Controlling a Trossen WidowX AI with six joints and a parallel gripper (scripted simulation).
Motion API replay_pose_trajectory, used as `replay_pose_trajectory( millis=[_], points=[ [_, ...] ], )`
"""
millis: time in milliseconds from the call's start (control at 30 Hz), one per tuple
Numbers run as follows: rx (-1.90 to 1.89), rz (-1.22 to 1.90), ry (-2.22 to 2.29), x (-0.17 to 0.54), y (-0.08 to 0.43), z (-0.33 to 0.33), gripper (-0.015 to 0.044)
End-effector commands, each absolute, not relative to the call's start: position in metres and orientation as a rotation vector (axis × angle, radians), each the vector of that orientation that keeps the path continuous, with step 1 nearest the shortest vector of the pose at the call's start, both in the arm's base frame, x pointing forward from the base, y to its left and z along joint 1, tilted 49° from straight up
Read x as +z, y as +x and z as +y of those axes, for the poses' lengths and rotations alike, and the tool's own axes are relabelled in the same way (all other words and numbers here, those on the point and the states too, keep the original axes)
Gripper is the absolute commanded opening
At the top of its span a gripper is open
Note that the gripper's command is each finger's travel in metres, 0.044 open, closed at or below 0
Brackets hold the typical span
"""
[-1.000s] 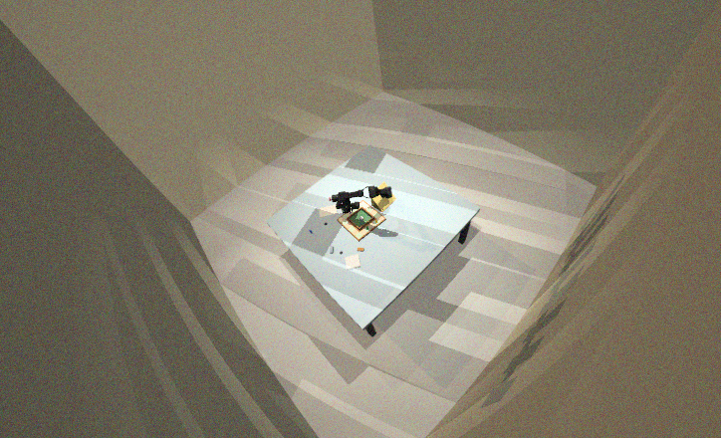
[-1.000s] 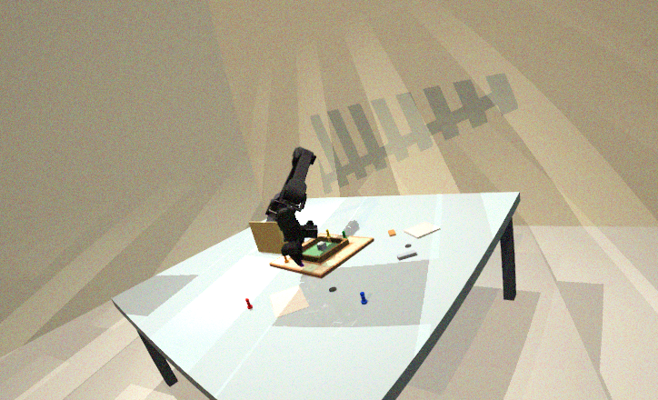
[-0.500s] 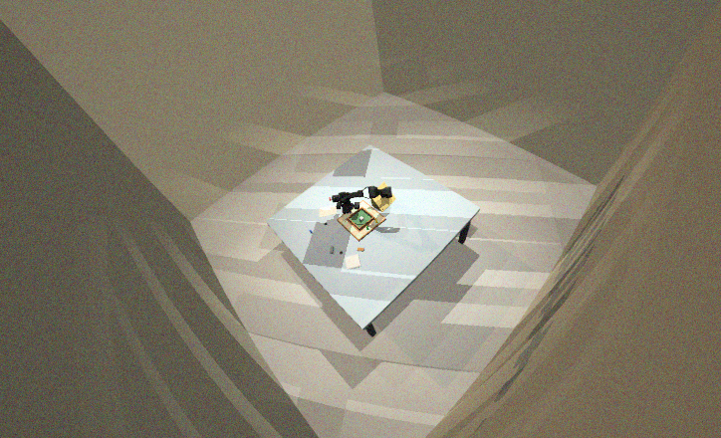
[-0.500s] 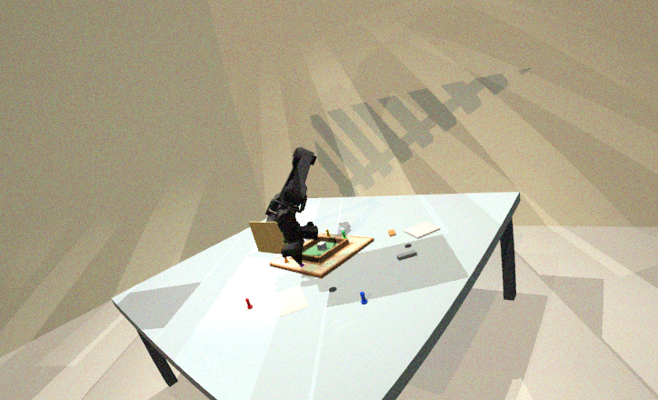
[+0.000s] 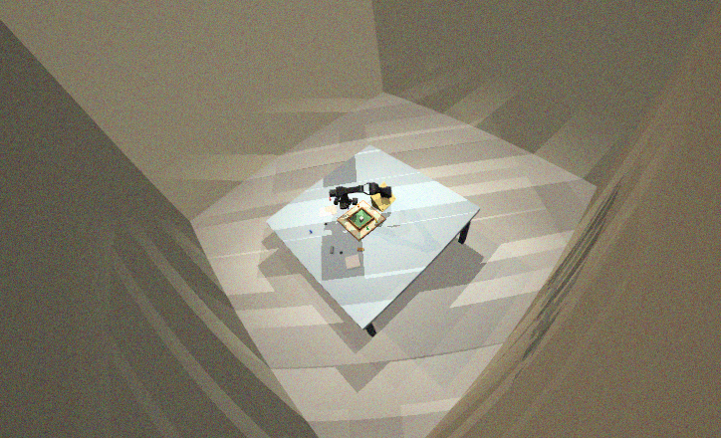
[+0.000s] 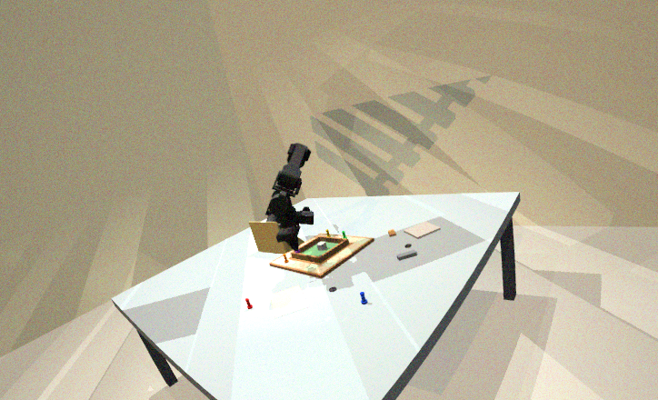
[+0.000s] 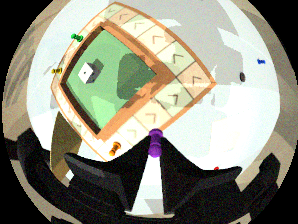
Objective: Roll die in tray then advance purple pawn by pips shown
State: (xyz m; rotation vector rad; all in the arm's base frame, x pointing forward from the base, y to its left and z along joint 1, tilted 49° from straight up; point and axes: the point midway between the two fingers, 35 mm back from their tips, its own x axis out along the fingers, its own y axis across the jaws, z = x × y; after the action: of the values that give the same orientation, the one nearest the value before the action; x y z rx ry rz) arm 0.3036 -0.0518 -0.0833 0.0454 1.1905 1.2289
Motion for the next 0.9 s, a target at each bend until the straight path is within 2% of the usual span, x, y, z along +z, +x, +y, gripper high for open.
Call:
replay_pose_trajectory(
  millis=[0, 367, 867],
  points=[
    [1.226, 1.189, 0.034, -0.064, 0.307, -0.073, 0.0],
    [1.229, 1.189, 0.036, -0.034, 0.307, -0.103, 0.0],
    [1.232, 1.183, 0.037, -0.084, 0.345, -0.038, 0.0]
  ],
)
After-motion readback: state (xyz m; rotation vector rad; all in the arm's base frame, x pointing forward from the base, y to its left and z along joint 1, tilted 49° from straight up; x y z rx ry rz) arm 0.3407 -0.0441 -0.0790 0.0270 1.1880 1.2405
